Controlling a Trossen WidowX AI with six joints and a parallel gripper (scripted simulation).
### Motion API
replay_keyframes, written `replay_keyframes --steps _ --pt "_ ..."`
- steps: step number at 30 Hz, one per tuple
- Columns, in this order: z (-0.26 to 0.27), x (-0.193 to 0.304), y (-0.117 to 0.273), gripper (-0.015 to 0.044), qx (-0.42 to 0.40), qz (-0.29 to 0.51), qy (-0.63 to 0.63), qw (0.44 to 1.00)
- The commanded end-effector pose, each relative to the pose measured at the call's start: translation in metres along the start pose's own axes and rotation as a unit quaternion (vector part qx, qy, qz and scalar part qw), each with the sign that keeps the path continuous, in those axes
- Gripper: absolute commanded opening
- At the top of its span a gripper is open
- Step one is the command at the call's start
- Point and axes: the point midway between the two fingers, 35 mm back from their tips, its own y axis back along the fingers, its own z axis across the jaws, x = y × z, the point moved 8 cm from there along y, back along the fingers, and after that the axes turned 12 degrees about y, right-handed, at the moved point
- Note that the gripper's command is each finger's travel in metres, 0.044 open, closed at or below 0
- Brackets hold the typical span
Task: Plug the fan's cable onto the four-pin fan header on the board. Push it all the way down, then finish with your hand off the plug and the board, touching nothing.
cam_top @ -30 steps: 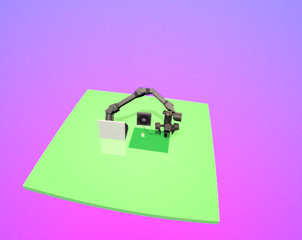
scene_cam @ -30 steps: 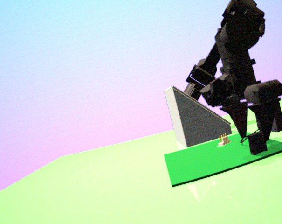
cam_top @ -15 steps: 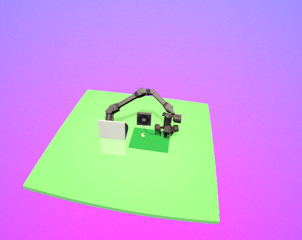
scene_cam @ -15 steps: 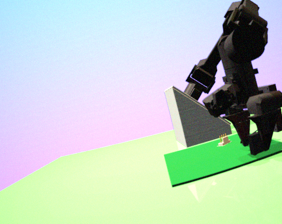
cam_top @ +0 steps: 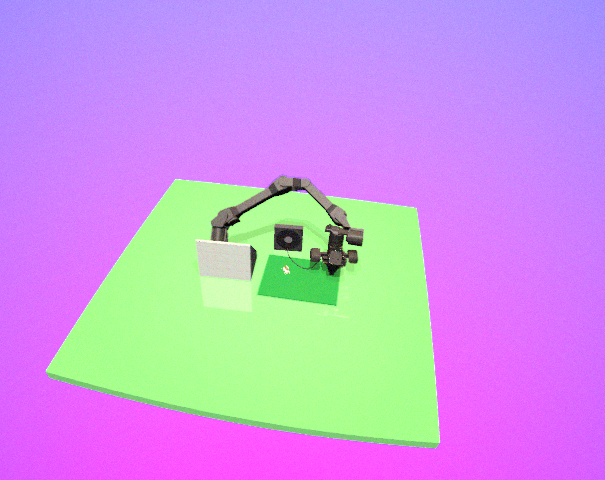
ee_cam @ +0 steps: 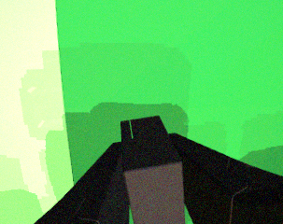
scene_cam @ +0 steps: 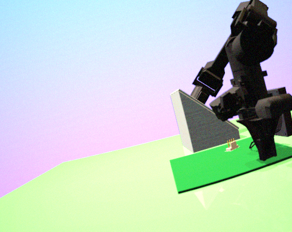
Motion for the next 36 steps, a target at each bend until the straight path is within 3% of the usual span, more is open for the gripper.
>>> replay_keyframes --steps 1,7,14,32,36 --pt "0.000 0.000 0.001 0.0000 -0.001 0.000 0.001 1.000" --pt "0.000 -0.001 0.050 0.0000 -0.001 0.000 -0.003 1.000" --pt "-0.012 0.001 0.051 0.0000 -0.001 0.000 0.014 1.000" --pt "-0.173 0.042 0.048 0.0000 0.003 0.002 0.206 0.979" --pt "-0.180 0.044 0.047 0.0000 0.003 0.002 0.213 0.977"
